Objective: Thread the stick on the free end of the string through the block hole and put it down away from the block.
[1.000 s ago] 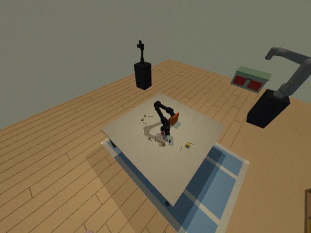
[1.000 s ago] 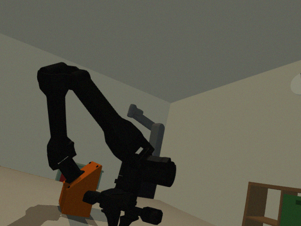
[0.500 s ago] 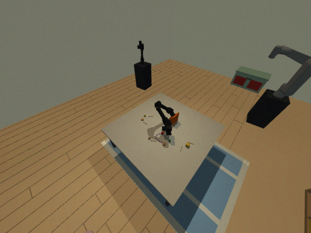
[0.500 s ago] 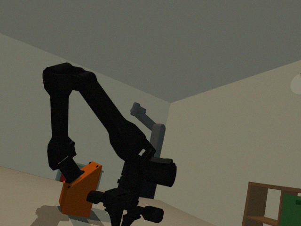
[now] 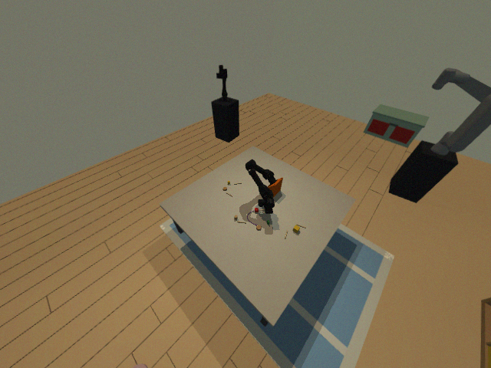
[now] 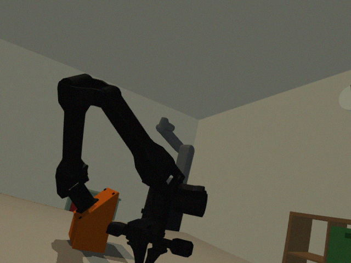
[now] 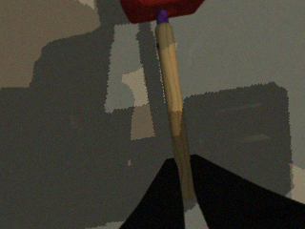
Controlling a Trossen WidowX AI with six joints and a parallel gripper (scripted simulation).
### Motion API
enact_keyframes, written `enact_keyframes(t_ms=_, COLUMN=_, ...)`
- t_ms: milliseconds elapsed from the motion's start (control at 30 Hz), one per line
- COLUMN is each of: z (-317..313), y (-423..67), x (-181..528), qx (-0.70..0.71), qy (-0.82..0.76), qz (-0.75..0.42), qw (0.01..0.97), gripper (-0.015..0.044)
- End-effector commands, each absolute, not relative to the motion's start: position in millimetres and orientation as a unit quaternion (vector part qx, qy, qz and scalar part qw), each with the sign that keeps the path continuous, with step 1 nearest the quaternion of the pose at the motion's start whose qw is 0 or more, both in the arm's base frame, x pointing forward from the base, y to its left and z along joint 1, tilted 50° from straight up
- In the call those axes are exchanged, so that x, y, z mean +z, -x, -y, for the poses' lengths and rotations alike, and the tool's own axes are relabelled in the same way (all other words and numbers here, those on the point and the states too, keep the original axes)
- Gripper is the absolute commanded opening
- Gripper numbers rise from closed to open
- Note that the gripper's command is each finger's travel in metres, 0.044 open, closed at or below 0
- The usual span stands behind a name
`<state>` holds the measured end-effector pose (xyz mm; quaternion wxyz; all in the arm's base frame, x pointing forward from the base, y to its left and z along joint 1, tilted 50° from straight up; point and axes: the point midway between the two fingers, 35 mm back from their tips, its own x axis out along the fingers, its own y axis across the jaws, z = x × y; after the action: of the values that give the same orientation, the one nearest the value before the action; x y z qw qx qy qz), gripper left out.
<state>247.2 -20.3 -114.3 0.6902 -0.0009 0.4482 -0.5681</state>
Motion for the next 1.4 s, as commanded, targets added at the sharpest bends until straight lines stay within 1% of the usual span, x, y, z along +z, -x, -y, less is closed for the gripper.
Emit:
enact_keyframes(t_ms=0, z=17.5, y=-243.3, x=-117.5, qx=-0.569, qy=-0.001, qz=-0.449, qw=0.689, gripper=0.0000)
enact_keyframes(t_ms=800, z=-0.5, y=-226.4, x=-130.8, qx=-0.567, qy=-0.002, qz=-0.450, qw=0.690, gripper=0.0000)
enact_keyframes(t_ms=1033, z=1.4, y=-217.6, x=-146.0, qx=-0.573, qy=0.005, qz=-0.450, qw=0.685, gripper=0.0000)
enact_keyframes(t_ms=1367, z=1.4, y=-217.3, x=-146.5, qx=-0.573, qy=0.005, qz=-0.450, qw=0.685, gripper=0.0000)
